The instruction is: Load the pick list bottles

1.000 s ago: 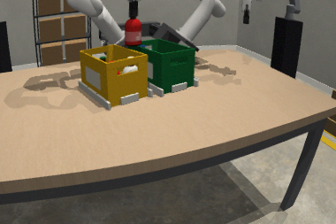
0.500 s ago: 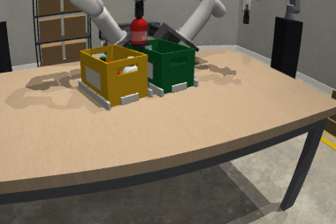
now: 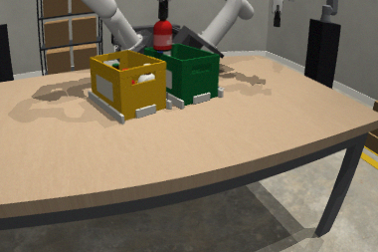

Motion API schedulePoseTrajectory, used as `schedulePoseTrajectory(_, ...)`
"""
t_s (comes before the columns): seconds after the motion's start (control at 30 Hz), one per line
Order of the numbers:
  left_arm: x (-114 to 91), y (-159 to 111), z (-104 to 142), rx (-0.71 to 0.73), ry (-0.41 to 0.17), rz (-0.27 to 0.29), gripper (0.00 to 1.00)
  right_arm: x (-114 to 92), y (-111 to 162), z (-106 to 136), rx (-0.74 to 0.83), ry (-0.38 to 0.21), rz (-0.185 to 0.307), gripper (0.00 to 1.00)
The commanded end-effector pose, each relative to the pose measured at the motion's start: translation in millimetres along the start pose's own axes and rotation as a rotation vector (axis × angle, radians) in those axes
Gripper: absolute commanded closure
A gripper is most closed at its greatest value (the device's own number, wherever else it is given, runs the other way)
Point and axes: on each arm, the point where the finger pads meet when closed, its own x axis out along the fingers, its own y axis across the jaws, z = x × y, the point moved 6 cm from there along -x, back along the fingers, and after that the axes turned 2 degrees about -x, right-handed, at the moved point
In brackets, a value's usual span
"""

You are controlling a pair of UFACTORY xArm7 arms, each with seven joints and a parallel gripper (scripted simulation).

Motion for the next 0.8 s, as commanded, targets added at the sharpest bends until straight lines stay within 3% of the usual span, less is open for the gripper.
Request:
schedulePoseTrajectory(0.0,-1.1,0.1,-0.6,-0.001,0.003,0.001,0.0,-1.4,2.4,8.6,0.0,-0.003,-0.001,1.0)
schedulePoseTrajectory(0.5,-1.1,0.1,-0.6,-0.001,0.003,0.001,0.0,-1.5,10.9,35.1,-0.001,-0.003,-0.001,1.0)
schedulePoseTrajectory(0.77,-1.1,0.1,-0.6,-0.001,0.003,0.001,0.0,-1.5,11.3,36.5,-0.001,-0.003,-0.001,1.0)
